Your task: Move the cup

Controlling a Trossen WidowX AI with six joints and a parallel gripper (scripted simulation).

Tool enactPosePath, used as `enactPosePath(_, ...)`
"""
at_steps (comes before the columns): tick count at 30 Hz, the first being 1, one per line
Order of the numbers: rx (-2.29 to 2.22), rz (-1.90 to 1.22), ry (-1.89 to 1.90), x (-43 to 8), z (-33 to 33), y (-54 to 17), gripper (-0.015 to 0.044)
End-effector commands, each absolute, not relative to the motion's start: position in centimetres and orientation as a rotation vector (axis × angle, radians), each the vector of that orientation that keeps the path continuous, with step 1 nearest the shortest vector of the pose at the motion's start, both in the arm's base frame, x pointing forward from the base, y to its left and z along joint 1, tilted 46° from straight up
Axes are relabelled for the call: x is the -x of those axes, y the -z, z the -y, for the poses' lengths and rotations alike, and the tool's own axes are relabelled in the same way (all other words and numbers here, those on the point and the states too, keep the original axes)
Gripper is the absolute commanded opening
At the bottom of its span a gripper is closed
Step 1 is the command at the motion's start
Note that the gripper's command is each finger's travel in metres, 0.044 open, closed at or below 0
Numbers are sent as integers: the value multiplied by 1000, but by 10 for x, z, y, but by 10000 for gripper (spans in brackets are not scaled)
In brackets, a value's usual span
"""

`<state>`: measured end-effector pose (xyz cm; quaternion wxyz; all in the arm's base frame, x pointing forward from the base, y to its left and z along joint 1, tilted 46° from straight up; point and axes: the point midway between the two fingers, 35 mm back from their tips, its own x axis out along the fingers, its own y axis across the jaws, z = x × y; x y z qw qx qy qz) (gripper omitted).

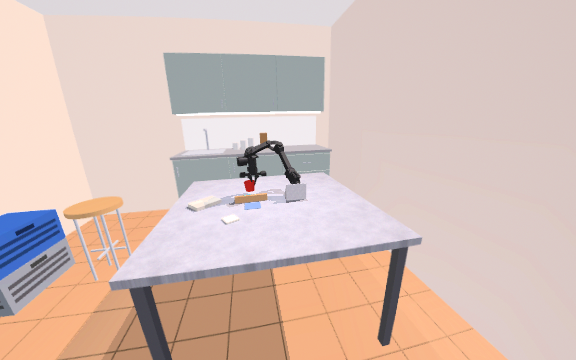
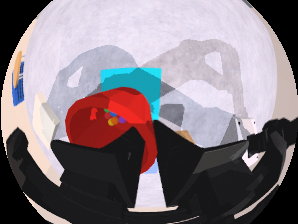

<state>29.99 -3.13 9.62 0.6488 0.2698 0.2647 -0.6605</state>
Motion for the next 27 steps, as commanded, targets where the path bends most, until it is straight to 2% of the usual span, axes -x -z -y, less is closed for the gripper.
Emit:
enactPosePath(1,-606,-602,1499,-300,35,-93,0)
enactPosePath(27,-605,-600,1499,-298,61,-69,0)
